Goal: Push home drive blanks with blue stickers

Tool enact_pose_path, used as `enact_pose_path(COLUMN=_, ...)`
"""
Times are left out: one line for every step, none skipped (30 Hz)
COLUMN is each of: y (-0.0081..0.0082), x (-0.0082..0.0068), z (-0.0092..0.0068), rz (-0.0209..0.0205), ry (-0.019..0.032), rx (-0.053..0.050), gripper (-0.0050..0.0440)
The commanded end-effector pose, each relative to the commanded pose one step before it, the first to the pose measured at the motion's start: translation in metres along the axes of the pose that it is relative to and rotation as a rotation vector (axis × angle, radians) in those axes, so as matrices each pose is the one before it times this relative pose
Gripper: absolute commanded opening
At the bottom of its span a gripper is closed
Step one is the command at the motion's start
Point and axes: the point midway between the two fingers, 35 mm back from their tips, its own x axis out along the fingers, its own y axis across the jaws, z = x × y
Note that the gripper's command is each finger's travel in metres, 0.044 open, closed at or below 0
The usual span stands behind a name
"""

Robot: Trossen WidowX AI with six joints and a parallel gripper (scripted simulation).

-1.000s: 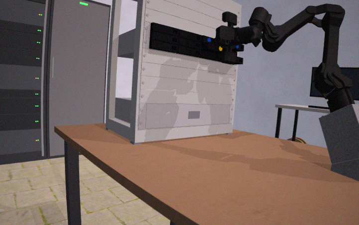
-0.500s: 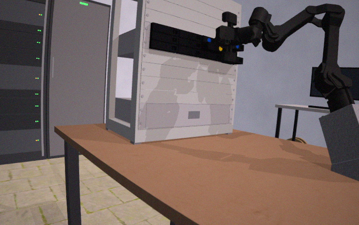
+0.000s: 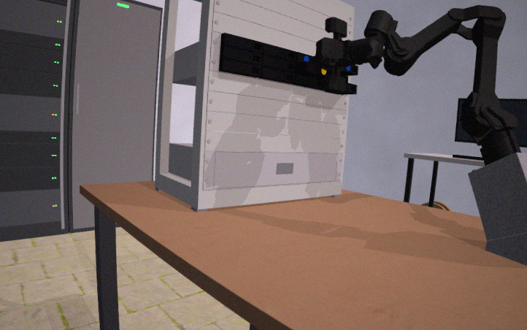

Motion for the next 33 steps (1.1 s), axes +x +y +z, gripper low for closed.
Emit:
enact_pose_path(y=-0.01156, x=0.00321, z=-0.00249, rz=-0.02766, ry=0.00141, rx=0.0181, gripper=0.0000)
enact_pose_path(y=0.00000, x=0.00000, z=0.00000, rz=0.00000, ry=0.00000, rx=0.0000, gripper=0.0000)
enact_pose_path(y=0.00000, x=0.00000, z=0.00000, rz=0.00000, ry=0.00000, rx=0.0000, gripper=0.0000)
enact_pose_path(y=0.00000, x=0.00000, z=0.00000, rz=0.00000, ry=0.00000, rx=0.0000, gripper=0.0000)
enact_pose_path(y=0.00000, x=0.00000, z=0.00000, rz=0.00000, ry=0.00000, rx=0.0000, gripper=0.0000)
enact_pose_path(y=0.00000, x=0.00000, z=0.00000, rz=0.00000, ry=0.00000, rx=0.0000, gripper=0.0000)
enact_pose_path(y=0.00000, x=0.00000, z=0.00000, rz=0.00000, ry=0.00000, rx=0.0000, gripper=0.0000)
enact_pose_path(y=0.00000, x=0.00000, z=0.00000, rz=0.00000, ry=0.00000, rx=0.0000, gripper=0.0000)
enact_pose_path(y=-0.00001, x=0.00003, z=0.00000, rz=0.00000, ry=0.00000, rx=0.0000, gripper=0.0000)
enact_pose_path(y=-0.00006, x=0.00018, z=-0.00001, rz=0.00000, ry=0.00000, rx=0.0000, gripper=0.0000)
enact_pose_path(y=0.00000, x=0.00000, z=0.00000, rz=0.00000, ry=0.00000, rx=0.0000, gripper=0.0000)
enact_pose_path(y=0.00000, x=0.00000, z=0.00000, rz=0.00000, ry=0.00000, rx=0.0000, gripper=0.0000)
enact_pose_path(y=-0.00012, x=0.00037, z=-0.00001, rz=0.00000, ry=0.00000, rx=0.0000, gripper=0.0000)
enact_pose_path(y=-0.00017, x=0.00052, z=-0.00002, rz=0.00000, ry=0.00000, rx=0.0000, gripper=0.0000)
enact_pose_path(y=-0.00019, x=0.00057, z=-0.00002, rz=0.00000, ry=0.00000, rx=0.0000, gripper=0.0000)
enact_pose_path(y=-0.00017, x=0.00052, z=-0.00002, rz=0.00000, ry=0.00000, rx=0.0000, gripper=0.0000)
enact_pose_path(y=-0.00012, x=0.00037, z=-0.00001, rz=0.00000, ry=0.00000, rx=0.0000, gripper=0.0000)
enact_pose_path(y=-0.00006, x=0.00018, z=-0.00001, rz=0.00000, ry=0.00000, rx=0.0000, gripper=0.0000)
enact_pose_path(y=-0.00001, x=0.00003, z=0.00000, rz=0.00000, ry=0.00000, rx=0.0000, gripper=0.0000)
enact_pose_path(y=0.00000, x=0.00000, z=0.00000, rz=0.00000, ry=0.00000, rx=0.0000, gripper=0.0000)
enact_pose_path(y=0.00000, x=0.00000, z=0.00000, rz=0.00000, ry=0.00000, rx=0.0000, gripper=0.0000)
enact_pose_path(y=0.00000, x=0.00000, z=0.00000, rz=0.00000, ry=0.00000, rx=0.0000, gripper=0.0000)
enact_pose_path(y=0.00000, x=0.00000, z=0.00000, rz=0.00000, ry=0.00000, rx=0.0000, gripper=0.0000)
enact_pose_path(y=0.00000, x=0.00000, z=0.00000, rz=0.00000, ry=0.00000, rx=0.0000, gripper=0.0000)
enact_pose_path(y=0.00000, x=0.00000, z=0.00000, rz=0.00000, ry=0.00000, rx=0.0000, gripper=0.0000)
enact_pose_path(y=0.00000, x=0.00000, z=0.00000, rz=0.00000, ry=0.00000, rx=0.0000, gripper=0.0000)
enact_pose_path(y=0.00000, x=0.00000, z=0.00000, rz=0.00000, ry=0.00000, rx=0.0000, gripper=0.0000)
enact_pose_path(y=0.00000, x=0.00000, z=0.00000, rz=0.00000, ry=0.00000, rx=0.0000, gripper=0.0000)
enact_pose_path(y=0.00000, x=0.00000, z=0.00000, rz=0.00000, ry=0.00000, rx=0.0000, gripper=0.0000)
enact_pose_path(y=0.00000, x=0.00000, z=0.00000, rz=0.00000, ry=0.00000, rx=0.0000, gripper=0.0000)
enact_pose_path(y=0.00000, x=0.00000, z=0.00000, rz=0.00000, ry=0.00000, rx=0.0000, gripper=0.0000)
enact_pose_path(y=0.00000, x=0.00000, z=0.00000, rz=0.00000, ry=0.00000, rx=0.0000, gripper=0.0000)
enact_pose_path(y=0.00000, x=0.00000, z=0.00000, rz=0.00000, ry=0.00000, rx=0.0000, gripper=0.0000)
